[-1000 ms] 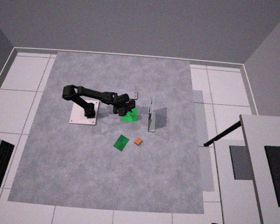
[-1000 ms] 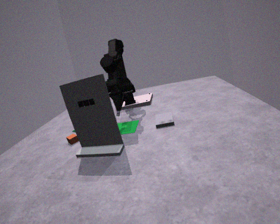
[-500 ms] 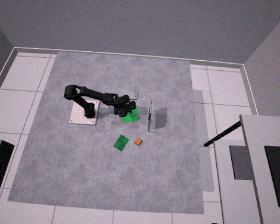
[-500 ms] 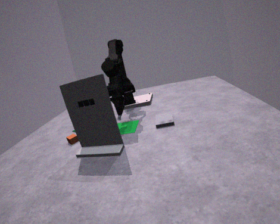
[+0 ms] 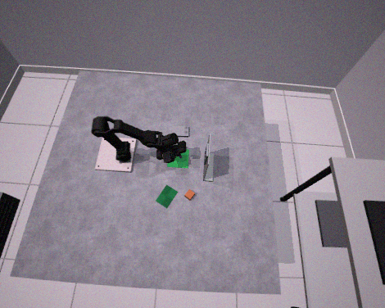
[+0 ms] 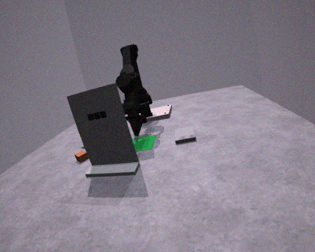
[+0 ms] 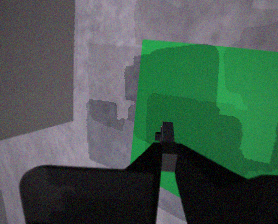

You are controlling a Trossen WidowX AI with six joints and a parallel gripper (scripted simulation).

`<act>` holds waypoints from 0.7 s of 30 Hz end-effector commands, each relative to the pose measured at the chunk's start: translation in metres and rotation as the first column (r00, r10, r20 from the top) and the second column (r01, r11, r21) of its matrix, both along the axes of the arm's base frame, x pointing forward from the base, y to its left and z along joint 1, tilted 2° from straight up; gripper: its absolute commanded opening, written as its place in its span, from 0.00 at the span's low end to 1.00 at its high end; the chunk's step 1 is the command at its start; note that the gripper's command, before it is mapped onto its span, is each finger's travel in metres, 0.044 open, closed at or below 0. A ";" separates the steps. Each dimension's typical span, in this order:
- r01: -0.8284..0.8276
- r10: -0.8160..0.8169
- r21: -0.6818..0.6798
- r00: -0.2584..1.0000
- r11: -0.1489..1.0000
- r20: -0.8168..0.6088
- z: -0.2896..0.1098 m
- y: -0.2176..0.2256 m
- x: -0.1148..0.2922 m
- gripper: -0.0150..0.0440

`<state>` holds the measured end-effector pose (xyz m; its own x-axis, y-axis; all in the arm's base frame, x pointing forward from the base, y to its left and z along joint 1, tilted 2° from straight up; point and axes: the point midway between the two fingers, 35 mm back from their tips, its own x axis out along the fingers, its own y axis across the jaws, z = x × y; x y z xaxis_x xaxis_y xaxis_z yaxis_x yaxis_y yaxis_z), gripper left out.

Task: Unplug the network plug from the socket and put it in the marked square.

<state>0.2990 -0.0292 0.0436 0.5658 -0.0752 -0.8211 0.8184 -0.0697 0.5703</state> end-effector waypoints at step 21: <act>0.003 -0.003 -0.002 1.000 1.000 -0.006 -0.019 0.001 -0.002 0.25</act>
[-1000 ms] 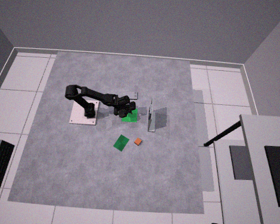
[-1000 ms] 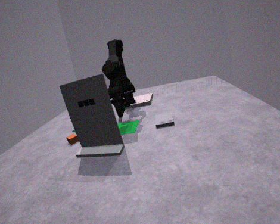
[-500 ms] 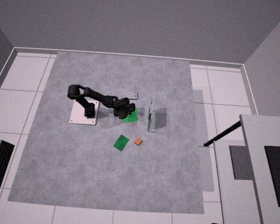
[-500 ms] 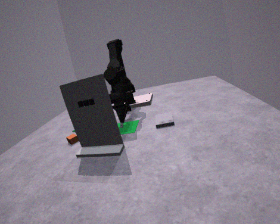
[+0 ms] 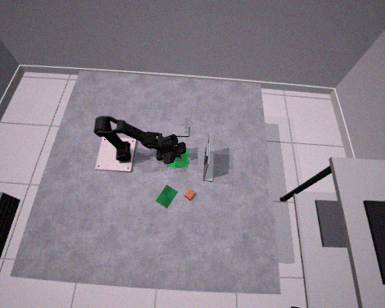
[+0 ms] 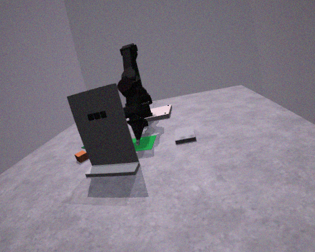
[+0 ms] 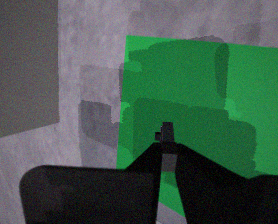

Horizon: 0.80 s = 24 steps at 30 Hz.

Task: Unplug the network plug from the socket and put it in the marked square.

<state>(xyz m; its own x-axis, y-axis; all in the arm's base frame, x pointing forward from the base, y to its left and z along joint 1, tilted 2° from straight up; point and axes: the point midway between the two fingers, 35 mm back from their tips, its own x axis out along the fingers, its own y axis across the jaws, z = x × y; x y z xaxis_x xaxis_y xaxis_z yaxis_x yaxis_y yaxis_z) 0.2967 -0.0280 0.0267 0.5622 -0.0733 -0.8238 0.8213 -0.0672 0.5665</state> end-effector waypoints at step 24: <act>0.001 -0.001 0.000 1.000 1.000 0.000 0.005 0.000 -0.003 0.52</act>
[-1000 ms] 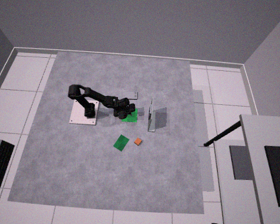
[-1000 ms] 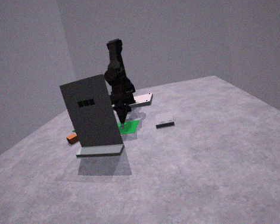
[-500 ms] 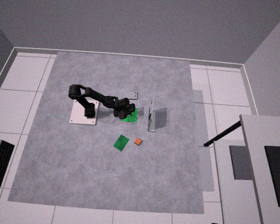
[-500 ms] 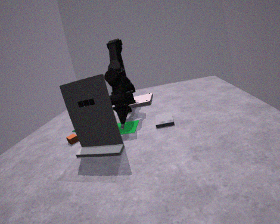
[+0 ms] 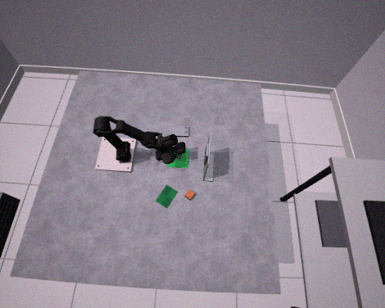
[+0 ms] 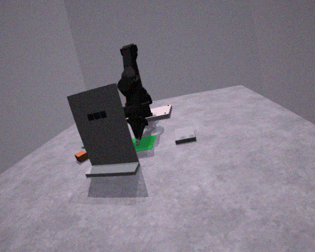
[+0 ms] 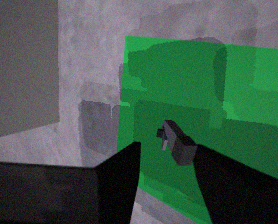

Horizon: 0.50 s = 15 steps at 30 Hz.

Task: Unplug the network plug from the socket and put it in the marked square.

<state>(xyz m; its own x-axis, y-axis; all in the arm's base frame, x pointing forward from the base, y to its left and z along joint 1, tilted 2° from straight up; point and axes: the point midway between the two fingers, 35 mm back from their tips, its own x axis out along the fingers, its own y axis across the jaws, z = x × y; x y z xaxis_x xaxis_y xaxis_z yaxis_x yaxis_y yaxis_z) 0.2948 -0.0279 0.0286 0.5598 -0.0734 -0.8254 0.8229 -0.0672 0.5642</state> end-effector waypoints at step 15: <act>0.004 -0.004 -0.001 1.000 1.000 0.001 0.015 0.000 -0.009 0.52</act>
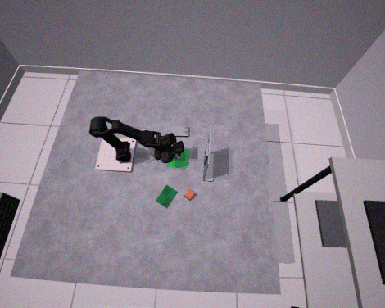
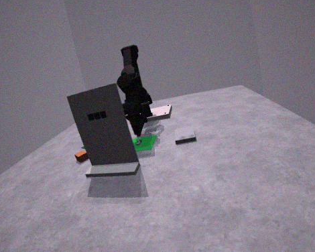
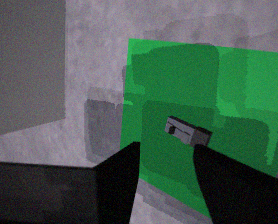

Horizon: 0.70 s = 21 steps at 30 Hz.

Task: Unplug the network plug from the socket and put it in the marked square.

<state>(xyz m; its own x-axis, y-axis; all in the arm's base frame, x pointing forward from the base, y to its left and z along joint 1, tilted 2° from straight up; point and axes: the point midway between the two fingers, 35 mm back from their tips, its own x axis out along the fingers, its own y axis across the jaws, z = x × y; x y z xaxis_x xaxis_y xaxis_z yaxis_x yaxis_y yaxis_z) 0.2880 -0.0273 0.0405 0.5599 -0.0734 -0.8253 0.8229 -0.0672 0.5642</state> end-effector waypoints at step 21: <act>0.005 -0.005 -0.002 1.000 1.000 0.001 0.029 0.000 -0.002 0.52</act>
<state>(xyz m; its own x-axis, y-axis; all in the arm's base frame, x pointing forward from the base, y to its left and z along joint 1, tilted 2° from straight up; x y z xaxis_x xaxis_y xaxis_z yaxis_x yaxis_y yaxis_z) 0.2843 -0.0265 0.0618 0.5562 -0.0721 -0.8279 0.8256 -0.0660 0.5604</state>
